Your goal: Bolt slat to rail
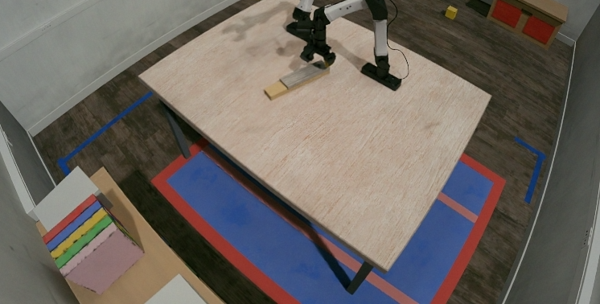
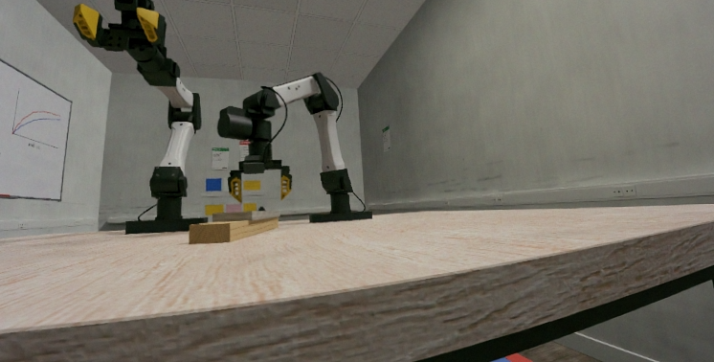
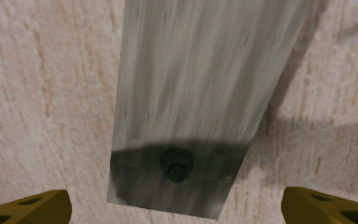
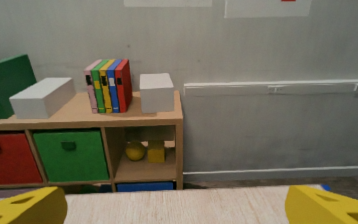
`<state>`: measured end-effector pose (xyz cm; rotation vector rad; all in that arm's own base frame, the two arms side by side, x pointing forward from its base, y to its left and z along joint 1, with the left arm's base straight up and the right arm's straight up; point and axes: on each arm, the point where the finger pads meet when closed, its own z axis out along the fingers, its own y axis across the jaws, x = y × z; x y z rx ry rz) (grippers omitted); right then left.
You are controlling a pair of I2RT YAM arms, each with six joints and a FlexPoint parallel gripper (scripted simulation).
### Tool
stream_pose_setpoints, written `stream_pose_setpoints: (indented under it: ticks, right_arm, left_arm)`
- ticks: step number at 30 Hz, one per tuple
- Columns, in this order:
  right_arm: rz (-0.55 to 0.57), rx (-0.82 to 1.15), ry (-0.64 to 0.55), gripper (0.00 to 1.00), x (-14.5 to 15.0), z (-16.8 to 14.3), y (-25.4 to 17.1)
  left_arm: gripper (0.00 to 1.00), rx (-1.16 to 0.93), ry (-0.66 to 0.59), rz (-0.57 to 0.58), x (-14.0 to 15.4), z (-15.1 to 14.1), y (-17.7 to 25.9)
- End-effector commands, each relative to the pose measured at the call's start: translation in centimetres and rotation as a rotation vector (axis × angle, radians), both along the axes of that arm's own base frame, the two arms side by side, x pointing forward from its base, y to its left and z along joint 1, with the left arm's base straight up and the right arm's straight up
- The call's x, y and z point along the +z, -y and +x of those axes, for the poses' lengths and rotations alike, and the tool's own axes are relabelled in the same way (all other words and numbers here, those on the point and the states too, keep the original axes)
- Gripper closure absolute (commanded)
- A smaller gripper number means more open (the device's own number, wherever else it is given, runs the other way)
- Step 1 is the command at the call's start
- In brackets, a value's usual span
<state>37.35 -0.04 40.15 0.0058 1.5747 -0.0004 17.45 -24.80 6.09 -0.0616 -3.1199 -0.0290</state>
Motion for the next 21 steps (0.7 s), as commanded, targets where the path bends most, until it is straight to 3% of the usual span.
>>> stream_pose_setpoints:
  ticks: [1,21]
  right_arm:
    - [-0.01,0.008,0.021,0.0,0.39,0.14,-0.02]
    - [-0.002,0.004,0.019,0.0,0.68,-0.05,-0.07]
  left_arm:
    - [0.0,0.001,0.015,-0.019,0.34,0.3,0.35]
    - [0.0,0.001,0.015,-0.019,0.34,0.3,0.35]
